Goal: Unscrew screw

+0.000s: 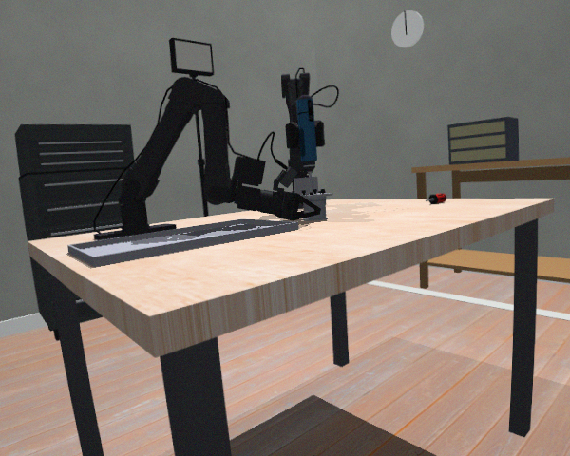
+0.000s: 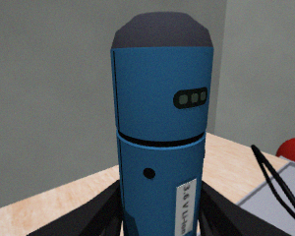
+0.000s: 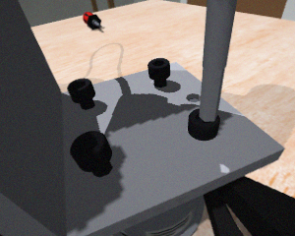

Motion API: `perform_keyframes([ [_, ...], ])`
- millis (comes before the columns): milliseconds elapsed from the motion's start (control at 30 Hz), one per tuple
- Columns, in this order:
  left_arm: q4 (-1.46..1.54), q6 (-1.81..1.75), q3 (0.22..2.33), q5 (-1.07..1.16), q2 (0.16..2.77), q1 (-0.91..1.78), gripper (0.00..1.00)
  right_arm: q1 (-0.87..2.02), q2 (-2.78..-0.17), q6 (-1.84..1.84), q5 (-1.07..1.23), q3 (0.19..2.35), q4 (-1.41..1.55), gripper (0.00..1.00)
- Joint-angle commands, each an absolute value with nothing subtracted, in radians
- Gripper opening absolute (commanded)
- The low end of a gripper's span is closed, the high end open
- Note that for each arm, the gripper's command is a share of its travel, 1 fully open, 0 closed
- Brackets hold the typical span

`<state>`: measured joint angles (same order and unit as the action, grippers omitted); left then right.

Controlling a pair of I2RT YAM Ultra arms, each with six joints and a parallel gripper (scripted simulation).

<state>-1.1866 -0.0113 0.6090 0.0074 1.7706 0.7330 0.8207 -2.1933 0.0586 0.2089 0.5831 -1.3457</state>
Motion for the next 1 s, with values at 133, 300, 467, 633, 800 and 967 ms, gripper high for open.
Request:
perform_keyframes([
  [133, -1.248, -0.011, 0.609, 0.019, 1.769, 0.72, 0.42, 0.823, -2.188, 0.055, 0.204, 0.589, -1.336, 0.59],
  [300, -1.253, -0.011, 0.604, 0.019, 1.764, 0.719, 0.42, 0.823, -2.188, 0.055, 0.204, 0.589, -1.336, 0.59],
  [467, -1.254, -0.012, 0.62, 0.015, 1.763, 0.721, 0.42, 0.823, -2.188, 0.055, 0.204, 0.589, -1.336, 0.59],
  [633, -1.255, -0.011, 0.619, 0.015, 1.751, 0.721, 0.42, 0.823, -2.188, 0.055, 0.204, 0.589, -1.336, 0.59],
  [800, -1.245, -0.01, 0.633, 0.014, 1.769, 0.722, 0.42, 0.823, -2.188, 0.055, 0.204, 0.589, -1.336, 0.59],
  [967, -1.235, -0.009, 0.637, 0.013, 1.772, 0.723, 0.42, 0.823, -2.188, 0.055, 0.204, 0.589, -1.336, 0.59],
])
